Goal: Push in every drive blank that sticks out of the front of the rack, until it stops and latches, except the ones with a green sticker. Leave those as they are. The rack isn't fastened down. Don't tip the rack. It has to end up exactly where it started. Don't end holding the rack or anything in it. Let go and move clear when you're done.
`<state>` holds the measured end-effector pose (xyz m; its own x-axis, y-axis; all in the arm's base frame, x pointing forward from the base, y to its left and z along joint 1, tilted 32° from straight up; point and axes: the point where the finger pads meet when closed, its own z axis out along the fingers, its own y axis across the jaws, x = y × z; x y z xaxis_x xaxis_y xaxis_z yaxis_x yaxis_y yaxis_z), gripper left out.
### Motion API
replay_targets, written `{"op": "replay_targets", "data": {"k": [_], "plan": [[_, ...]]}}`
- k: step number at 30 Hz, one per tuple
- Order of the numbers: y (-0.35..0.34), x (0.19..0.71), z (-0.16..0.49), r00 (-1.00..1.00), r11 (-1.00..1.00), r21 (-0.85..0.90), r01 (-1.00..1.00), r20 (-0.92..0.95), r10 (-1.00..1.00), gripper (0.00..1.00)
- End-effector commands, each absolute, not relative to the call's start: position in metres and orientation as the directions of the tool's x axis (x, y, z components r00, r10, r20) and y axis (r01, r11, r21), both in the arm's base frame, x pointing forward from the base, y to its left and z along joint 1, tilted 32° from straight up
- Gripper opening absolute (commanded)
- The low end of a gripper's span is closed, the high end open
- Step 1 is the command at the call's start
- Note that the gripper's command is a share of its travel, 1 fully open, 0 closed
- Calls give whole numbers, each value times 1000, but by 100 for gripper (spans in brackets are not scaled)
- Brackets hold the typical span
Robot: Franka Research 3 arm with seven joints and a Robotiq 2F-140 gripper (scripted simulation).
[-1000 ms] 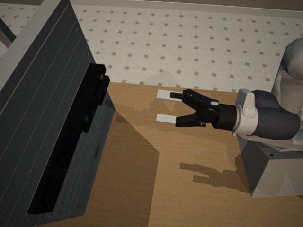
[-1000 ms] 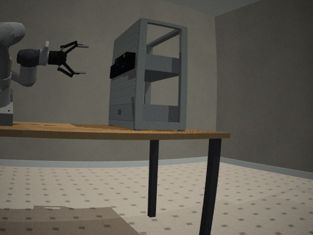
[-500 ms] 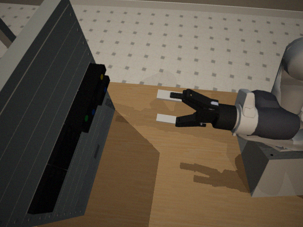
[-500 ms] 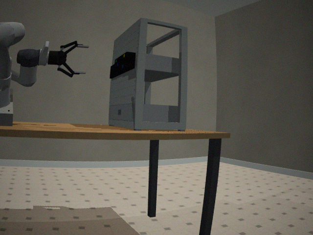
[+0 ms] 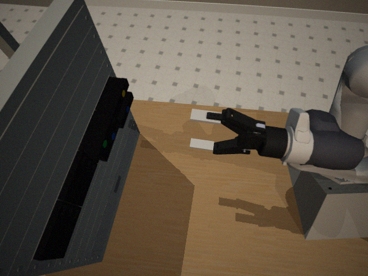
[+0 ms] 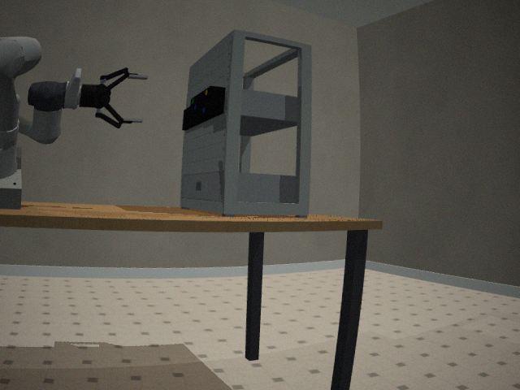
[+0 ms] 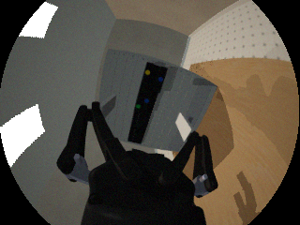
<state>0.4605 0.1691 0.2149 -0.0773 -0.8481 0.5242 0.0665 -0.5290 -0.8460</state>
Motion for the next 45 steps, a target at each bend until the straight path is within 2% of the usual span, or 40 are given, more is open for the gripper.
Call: {"op": "replay_targets", "data": {"k": [1,15,30,45], "plan": [[168,461,216,-81,-527,-847,67,522,-849,100],[176,479,212,-82,-528,-846,70,523,-848,100],[214,553,197,-82,-528,-846,70,523,-848,100],[239,603,186,-82,-528,-846,70,523,-848,100]]}}
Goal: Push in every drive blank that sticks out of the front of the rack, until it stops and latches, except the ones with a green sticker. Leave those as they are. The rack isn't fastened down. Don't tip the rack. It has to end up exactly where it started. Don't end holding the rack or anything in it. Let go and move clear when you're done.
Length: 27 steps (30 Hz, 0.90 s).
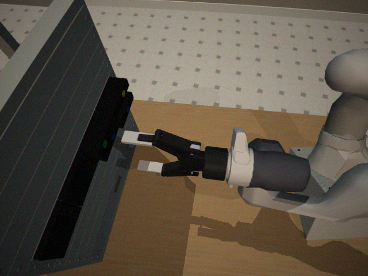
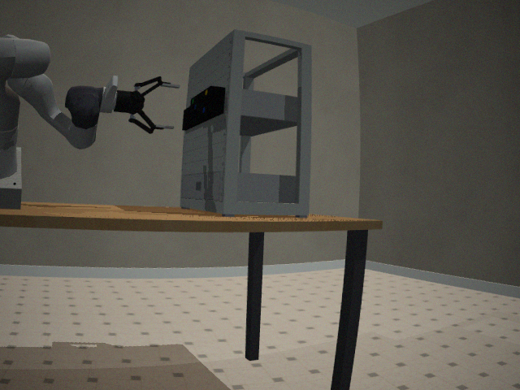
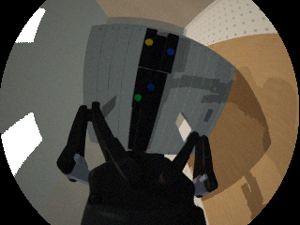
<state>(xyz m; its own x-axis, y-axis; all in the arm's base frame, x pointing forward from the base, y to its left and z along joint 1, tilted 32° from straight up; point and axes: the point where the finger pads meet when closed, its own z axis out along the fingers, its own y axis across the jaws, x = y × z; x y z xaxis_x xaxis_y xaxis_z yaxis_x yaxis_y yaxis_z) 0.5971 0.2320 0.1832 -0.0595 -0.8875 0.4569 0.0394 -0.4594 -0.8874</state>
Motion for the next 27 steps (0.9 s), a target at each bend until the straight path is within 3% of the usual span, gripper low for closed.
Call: {"op": "replay_targets", "data": {"k": [1,27], "plan": [[240,605,186,-82,-528,-846,70,523,-848,100],[243,612,184,-82,-528,-846,70,523,-848,100]]}}
